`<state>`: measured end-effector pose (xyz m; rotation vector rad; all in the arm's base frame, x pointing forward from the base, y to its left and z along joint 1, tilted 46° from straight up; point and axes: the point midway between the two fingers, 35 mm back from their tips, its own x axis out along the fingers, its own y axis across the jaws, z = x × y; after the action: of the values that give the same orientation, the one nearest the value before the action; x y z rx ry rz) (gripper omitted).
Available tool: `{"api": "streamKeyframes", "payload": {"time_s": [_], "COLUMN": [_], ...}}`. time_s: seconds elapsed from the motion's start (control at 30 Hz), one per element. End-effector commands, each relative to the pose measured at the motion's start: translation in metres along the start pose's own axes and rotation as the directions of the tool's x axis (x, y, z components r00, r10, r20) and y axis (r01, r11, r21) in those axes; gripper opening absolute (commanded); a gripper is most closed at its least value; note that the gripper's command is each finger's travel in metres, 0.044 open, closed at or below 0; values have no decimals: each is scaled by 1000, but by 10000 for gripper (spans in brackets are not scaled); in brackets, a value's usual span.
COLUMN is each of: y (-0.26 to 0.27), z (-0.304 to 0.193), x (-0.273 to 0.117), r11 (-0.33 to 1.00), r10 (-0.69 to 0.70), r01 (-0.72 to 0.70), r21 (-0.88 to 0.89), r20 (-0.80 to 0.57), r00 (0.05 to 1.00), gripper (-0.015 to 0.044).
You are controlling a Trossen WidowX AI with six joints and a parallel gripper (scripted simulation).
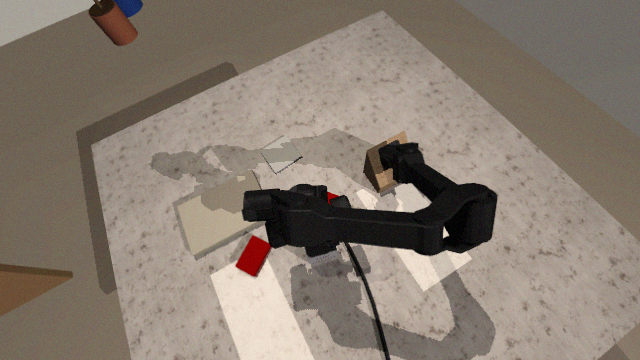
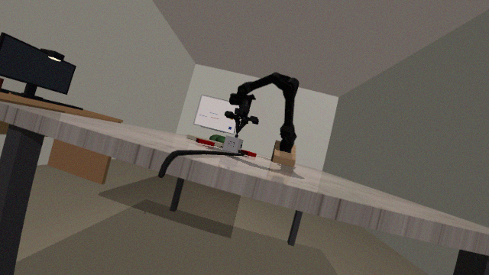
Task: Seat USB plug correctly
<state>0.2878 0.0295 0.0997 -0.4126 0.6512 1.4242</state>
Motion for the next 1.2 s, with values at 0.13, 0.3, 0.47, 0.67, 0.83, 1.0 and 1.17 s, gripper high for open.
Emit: {"api": "streamKeyframes", "payload": {"time_s": [0.13,0.3,0.47,0.67,0.83,1.0,1.17], "y": [0,0,0,0,0,0,0], "z": [0,0,0,0,0,0,0], "x": [2,2,3,4,4,5,5], "r11": [1000,1000,1000,1000,1000,1000,1000], "r10": [1,1,1,1,1,1,1], "r01": [-1,-1,-1,-1,-1,-1,-1], "r21": [3,3,3,3,3,3,3], "r20": [2,2,2,2,2,2,2], "r00": [1000,1000,1000,1000,1000,1000,1000], "gripper": [0,0,0,0,0,0,0]}}
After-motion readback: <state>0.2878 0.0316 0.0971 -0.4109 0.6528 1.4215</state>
